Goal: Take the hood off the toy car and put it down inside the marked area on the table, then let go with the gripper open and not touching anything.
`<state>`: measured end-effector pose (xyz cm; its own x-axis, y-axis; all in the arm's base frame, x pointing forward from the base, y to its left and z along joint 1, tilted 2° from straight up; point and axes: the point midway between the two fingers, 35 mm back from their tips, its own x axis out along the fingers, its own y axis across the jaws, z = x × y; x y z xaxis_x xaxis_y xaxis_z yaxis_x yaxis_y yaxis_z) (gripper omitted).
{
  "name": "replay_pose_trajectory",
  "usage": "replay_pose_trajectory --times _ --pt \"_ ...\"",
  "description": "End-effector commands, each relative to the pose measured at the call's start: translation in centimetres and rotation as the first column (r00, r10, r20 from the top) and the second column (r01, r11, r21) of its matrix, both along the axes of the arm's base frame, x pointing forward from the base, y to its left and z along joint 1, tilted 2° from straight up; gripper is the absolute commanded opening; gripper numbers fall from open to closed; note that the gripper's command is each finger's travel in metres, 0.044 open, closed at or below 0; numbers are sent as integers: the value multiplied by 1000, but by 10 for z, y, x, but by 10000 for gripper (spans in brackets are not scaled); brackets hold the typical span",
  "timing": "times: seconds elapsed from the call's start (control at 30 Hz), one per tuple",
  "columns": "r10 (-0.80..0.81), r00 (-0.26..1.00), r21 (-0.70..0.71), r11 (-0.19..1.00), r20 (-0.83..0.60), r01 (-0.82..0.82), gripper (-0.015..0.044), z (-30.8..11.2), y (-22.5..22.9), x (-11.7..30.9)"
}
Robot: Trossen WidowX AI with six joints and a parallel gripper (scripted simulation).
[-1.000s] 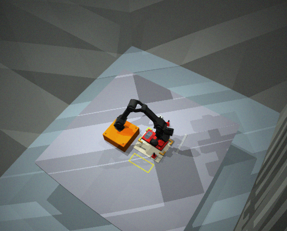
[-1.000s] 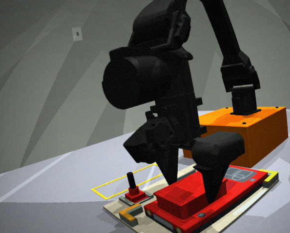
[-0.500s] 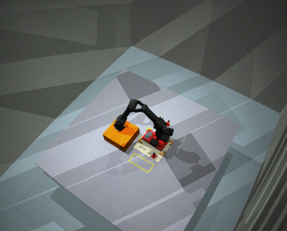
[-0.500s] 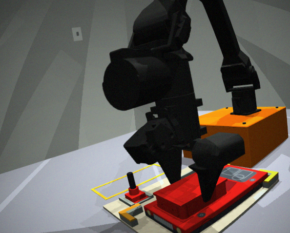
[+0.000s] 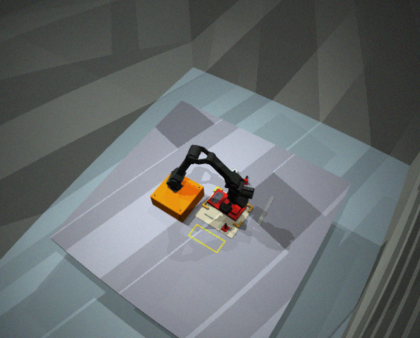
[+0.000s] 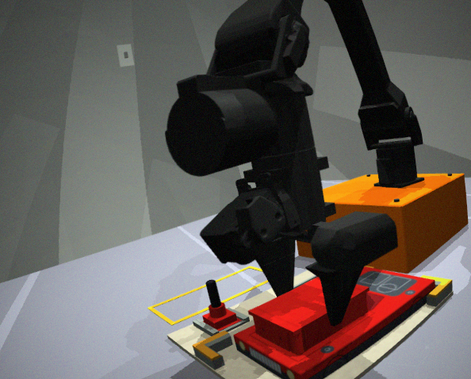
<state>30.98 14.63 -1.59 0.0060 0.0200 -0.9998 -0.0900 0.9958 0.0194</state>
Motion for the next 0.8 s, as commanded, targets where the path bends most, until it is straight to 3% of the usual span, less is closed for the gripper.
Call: replay_pose_trajectory --times 0.0,0.77 --pt "0 1000 2 1000 3 0 0 5 0 1" --pt "0 1000 1 1000 3 0 0 20 0 1"
